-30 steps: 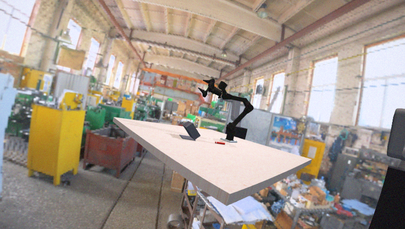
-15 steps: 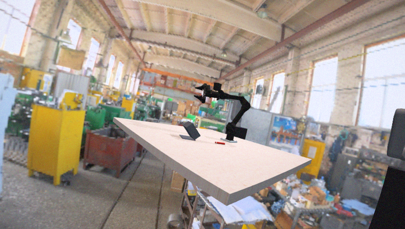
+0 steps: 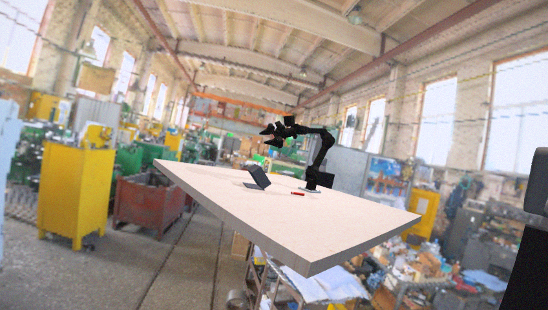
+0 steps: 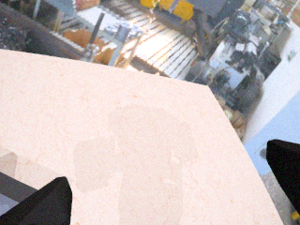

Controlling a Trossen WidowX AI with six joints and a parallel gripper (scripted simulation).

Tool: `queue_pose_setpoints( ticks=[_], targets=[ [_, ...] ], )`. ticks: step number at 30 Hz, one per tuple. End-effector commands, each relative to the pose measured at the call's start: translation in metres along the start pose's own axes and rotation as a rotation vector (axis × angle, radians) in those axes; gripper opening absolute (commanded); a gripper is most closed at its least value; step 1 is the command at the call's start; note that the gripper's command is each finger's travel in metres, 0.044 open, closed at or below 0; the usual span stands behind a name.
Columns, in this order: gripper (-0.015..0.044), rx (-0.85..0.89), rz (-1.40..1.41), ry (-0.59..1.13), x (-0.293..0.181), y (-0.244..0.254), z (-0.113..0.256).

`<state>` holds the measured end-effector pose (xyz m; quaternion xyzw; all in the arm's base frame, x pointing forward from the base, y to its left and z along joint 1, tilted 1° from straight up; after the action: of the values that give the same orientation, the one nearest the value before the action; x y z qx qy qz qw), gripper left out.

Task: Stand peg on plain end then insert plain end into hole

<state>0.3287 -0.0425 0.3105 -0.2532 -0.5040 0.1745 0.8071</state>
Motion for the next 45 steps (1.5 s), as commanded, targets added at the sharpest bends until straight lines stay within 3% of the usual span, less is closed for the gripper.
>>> queue_pose_setpoints(
  ticks=[1,23,39,45],
  targets=[
    [0.0440,0.106,-0.078,0.044,0.000,0.025,-0.006],
    [0.0440,0.503,-0.422,0.551,-0.016,0.162,0.007],
    [0.0440,0.473,-0.531,1.057,-0.039,0.235,0.056],
    [0.0440,0.465,-0.533,1.076,-0.040,0.237,0.059]
  ],
)
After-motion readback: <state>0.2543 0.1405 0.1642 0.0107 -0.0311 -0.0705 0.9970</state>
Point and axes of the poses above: the point midway between the two fingers, 35 mm back from their tips, its own z axis back along the fingers, its own y axis across the jaws, x = y × z, the point moved 5 cm from there along z, back along the fingers, and after that the axes turned 4 degrees about z, right-handed, at the moved point
